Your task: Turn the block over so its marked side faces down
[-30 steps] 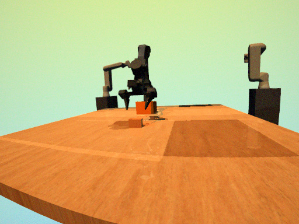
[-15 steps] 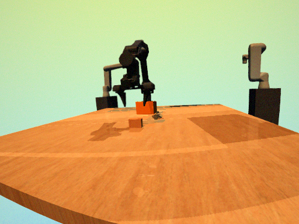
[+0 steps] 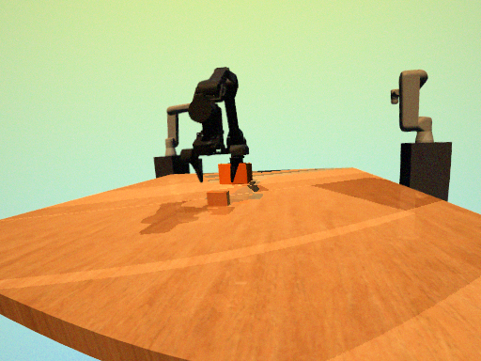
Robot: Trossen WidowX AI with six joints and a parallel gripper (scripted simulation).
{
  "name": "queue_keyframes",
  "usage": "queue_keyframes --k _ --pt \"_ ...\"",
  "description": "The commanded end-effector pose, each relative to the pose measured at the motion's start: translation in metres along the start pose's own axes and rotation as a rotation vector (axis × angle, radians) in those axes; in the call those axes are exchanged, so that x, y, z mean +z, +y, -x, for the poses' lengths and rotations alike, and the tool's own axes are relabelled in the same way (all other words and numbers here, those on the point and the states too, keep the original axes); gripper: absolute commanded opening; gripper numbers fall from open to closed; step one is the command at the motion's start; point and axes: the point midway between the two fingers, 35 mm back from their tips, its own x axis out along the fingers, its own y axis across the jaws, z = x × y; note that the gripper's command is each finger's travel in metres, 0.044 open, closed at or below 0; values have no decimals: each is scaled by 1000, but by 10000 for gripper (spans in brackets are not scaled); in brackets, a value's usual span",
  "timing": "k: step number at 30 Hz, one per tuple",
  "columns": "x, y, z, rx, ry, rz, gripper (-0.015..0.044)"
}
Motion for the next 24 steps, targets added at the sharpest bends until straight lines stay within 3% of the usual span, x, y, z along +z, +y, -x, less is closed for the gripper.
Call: queue_keyframes --k 1,24 --pt "-1 1 -11 6 0 2 440" --pt "-1 1 -43 6 0 2 440"
